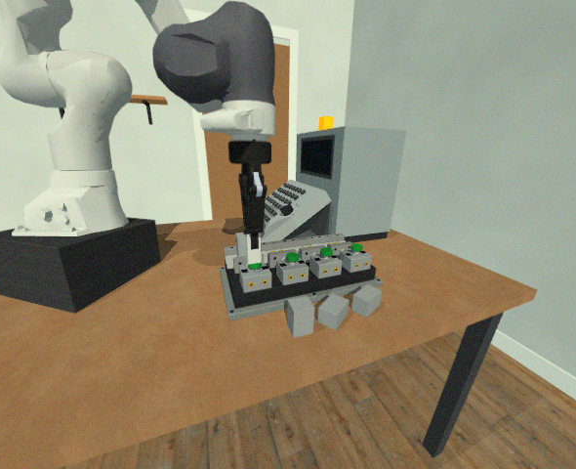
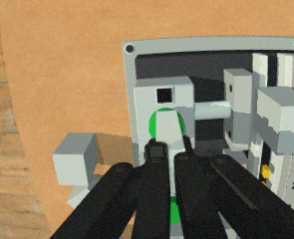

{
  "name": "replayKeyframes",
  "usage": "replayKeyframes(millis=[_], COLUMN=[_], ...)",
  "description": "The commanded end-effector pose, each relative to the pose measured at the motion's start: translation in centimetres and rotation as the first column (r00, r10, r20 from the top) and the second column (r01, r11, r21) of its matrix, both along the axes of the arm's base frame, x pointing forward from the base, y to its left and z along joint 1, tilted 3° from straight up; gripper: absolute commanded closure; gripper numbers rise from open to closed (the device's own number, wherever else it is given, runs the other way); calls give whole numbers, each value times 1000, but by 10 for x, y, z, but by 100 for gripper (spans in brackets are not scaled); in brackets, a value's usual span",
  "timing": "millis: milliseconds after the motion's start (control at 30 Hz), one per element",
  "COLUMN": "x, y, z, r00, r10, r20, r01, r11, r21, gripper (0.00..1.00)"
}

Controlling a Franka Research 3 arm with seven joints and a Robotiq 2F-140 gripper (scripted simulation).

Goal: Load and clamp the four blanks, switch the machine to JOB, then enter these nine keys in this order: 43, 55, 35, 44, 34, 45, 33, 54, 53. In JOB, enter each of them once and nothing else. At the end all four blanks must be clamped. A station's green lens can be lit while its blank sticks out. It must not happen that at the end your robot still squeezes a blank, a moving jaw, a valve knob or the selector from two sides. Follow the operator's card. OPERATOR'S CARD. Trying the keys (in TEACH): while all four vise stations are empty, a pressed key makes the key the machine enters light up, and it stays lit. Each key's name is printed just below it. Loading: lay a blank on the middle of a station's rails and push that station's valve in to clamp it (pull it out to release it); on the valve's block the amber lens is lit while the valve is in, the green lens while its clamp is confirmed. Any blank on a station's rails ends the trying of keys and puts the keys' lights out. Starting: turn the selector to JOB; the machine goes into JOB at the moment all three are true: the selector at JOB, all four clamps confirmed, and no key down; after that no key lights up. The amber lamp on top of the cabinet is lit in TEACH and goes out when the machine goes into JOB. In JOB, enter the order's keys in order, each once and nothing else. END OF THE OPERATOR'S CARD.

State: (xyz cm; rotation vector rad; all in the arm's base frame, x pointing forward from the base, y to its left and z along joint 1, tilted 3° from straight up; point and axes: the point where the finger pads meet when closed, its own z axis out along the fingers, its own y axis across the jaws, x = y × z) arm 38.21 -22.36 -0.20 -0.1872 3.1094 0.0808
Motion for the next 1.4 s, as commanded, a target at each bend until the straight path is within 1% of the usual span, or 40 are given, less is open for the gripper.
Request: replayKeyframes(millis=[0, 467, 1067, 1367], x=[2, 2, 2, 2], y=[0, 0, 0, 0], z=[-3, -7, -7, -4], r00=[1000, 1000, 1000, 1000], r10=[-12, -12, -12, -12], r20=[4, 4, 4, 4], r01=[12, 12, 12, 12], r11=[1000, 1000, 1000, 1000], r21=[0, 0, 0, 0], gripper=[100, 100, 100, 100])
